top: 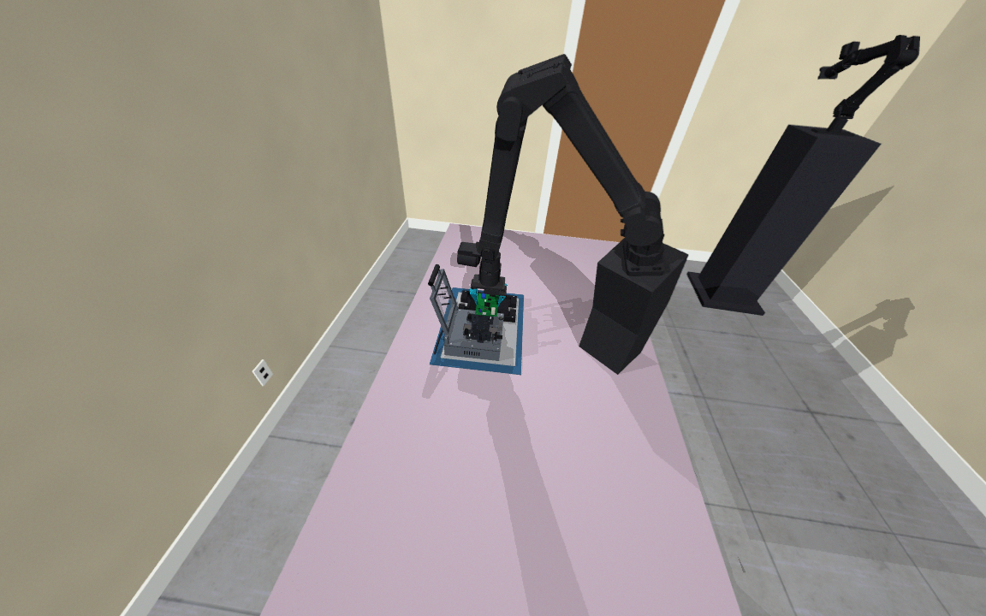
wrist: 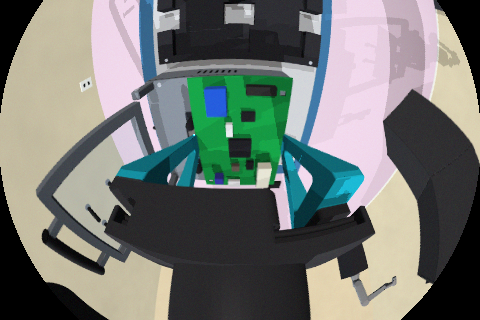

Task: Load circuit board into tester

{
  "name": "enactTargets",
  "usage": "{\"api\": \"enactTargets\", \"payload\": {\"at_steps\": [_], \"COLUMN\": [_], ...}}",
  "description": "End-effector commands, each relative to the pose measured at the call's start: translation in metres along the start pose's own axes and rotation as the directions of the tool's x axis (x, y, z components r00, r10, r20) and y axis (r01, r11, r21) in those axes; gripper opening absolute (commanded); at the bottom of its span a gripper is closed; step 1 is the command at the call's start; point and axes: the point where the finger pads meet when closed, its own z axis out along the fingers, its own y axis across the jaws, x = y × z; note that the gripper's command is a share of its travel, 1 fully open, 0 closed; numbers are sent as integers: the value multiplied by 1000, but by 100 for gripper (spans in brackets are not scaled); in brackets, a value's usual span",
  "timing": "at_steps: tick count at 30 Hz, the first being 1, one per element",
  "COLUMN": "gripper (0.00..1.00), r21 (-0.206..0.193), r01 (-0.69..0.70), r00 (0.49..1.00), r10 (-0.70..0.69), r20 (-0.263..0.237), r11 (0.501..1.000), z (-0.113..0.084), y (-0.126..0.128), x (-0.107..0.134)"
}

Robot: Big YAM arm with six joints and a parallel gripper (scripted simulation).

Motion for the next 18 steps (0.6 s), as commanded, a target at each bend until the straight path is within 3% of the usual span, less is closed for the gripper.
{"api": "enactTargets", "payload": {"at_steps": [1,18], "gripper": [72,72], "r21": [-11,-8], "r01": [-20,-22], "r00": [1000,1000], "r10": [20,22], "r20": [5,3], "r11": [1000,1000], "z": [-3,-5], "y": [7,21], "x": [8,44]}}
